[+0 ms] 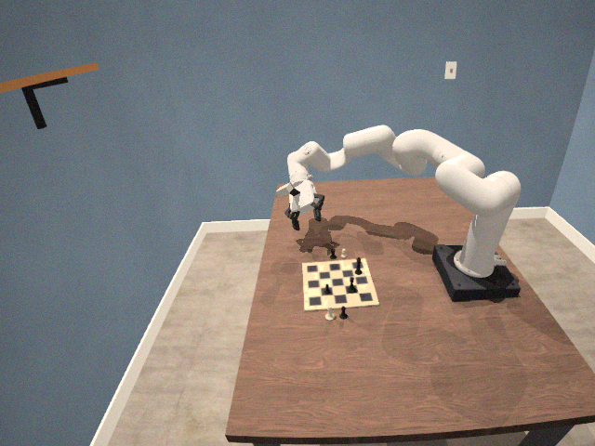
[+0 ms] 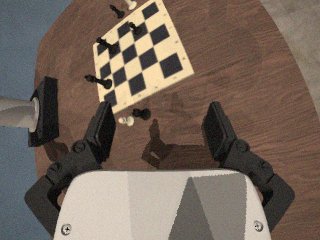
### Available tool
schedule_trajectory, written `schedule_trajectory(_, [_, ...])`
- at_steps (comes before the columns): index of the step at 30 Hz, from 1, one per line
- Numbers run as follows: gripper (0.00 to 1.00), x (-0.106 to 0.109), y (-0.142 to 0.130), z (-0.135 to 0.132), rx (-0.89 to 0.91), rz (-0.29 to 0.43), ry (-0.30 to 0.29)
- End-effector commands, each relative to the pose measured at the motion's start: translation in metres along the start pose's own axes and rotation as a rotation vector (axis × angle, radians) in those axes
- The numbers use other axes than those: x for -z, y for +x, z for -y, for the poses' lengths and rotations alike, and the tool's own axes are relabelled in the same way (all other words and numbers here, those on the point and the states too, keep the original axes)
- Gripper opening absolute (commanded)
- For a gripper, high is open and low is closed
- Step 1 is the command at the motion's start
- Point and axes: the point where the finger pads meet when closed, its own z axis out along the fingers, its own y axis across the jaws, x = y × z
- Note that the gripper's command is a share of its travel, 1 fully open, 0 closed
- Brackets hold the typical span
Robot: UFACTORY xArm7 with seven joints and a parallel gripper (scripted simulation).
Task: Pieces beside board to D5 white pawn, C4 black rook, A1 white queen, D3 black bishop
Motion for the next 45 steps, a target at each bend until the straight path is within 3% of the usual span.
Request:
schedule_trajectory(1, [1.0,0.003,0.0,0.0,0.001,-0.001,-0.005])
schedule_trajectory(2, [1.0,0.003,0.0,0.0,0.001,-0.001,-0.005])
schedule_trajectory(4, [1.0,0.016,-0.023,0.004,0.077,-0.111,0.005])
schedule_trajectory(21, [1.0,0.016,-0.023,0.004,0.077,-0.111,0.005])
schedule_trajectory(23, [1.0,0.026,-0.045,0.009,0.146,-0.208,0.001])
schedule_trajectory(41, [1.0,0.026,-0.045,0.009,0.146,-0.208,0.001])
schedule_trajectory(43, [1.0,0.034,-0.064,0.015,0.206,-0.29,-0.011])
schedule_trajectory(45, [1.0,0.034,-0.064,0.015,0.206,-0.29,-0.011])
